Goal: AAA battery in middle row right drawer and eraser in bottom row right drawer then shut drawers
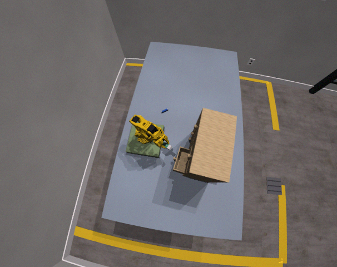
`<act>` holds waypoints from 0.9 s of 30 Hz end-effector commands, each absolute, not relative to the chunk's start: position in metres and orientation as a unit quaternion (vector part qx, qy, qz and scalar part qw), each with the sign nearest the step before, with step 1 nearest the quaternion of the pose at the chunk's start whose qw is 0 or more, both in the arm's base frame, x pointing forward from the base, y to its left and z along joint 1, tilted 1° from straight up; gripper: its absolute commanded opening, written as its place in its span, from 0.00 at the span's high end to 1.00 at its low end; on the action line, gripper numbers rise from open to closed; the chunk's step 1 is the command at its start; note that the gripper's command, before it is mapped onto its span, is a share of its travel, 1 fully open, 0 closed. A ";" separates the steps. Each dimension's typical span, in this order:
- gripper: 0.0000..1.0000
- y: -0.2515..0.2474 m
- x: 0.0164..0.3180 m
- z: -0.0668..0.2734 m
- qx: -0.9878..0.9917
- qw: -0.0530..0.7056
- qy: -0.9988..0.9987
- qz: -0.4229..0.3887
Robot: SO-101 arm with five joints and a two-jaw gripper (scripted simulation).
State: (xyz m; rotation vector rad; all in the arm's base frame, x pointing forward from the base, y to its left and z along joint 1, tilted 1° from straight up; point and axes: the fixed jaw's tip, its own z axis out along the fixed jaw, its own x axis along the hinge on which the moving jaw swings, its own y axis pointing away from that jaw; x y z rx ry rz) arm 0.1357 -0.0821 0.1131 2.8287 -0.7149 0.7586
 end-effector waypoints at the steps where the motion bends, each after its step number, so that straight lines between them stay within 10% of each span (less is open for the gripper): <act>1: 1.00 -0.079 0.126 0.109 0.937 0.067 -0.232 0.251; 27: 1.00 -0.095 0.157 0.110 0.937 0.067 -0.232 0.252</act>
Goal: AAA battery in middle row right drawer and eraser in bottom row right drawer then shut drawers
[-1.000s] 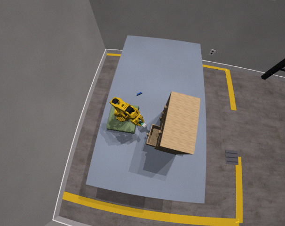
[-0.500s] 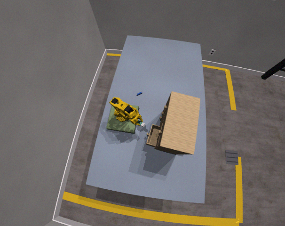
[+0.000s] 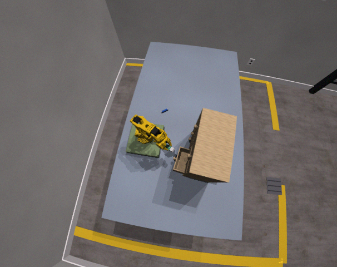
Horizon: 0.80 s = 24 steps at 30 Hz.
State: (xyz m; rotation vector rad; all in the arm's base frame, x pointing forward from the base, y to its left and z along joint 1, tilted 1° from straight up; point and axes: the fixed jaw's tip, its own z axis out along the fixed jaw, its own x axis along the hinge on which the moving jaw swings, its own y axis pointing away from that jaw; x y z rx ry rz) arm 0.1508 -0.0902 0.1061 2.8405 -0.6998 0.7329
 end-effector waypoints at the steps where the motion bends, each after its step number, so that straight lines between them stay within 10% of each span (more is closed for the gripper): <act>1: 1.00 -0.096 0.159 0.110 0.937 0.067 -0.232 0.252; 24: 1.00 -0.102 0.170 0.109 0.937 0.066 -0.232 0.251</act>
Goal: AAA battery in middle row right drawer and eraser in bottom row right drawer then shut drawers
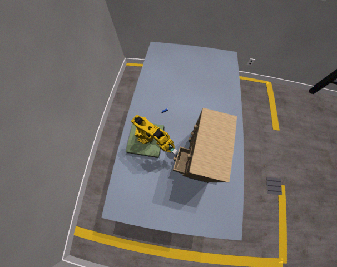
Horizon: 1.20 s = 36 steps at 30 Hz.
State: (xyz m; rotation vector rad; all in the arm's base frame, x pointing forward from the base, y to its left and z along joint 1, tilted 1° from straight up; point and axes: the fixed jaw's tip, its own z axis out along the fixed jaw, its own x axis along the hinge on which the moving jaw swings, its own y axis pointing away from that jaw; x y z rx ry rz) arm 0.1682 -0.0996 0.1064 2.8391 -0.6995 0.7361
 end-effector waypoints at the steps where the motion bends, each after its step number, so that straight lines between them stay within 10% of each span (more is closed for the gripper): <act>1: 1.00 -0.102 0.170 0.109 0.937 0.066 -0.232 0.251; 36: 1.00 -0.105 0.173 0.111 0.936 0.067 -0.236 0.251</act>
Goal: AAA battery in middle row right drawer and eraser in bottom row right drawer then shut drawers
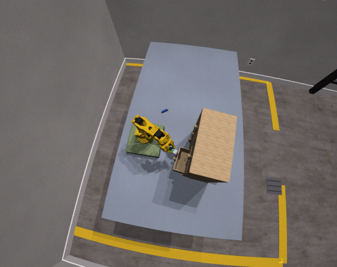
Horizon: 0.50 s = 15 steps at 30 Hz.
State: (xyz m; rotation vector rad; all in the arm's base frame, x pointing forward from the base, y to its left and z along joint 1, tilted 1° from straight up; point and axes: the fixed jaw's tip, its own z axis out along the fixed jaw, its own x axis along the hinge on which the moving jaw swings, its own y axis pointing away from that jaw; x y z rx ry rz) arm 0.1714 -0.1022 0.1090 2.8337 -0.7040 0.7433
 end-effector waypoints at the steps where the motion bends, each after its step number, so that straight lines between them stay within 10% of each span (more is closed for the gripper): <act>1: 1.00 -0.105 0.173 0.111 0.936 0.067 -0.236 0.251; 15: 1.00 -0.102 0.170 0.109 0.937 0.066 -0.232 0.251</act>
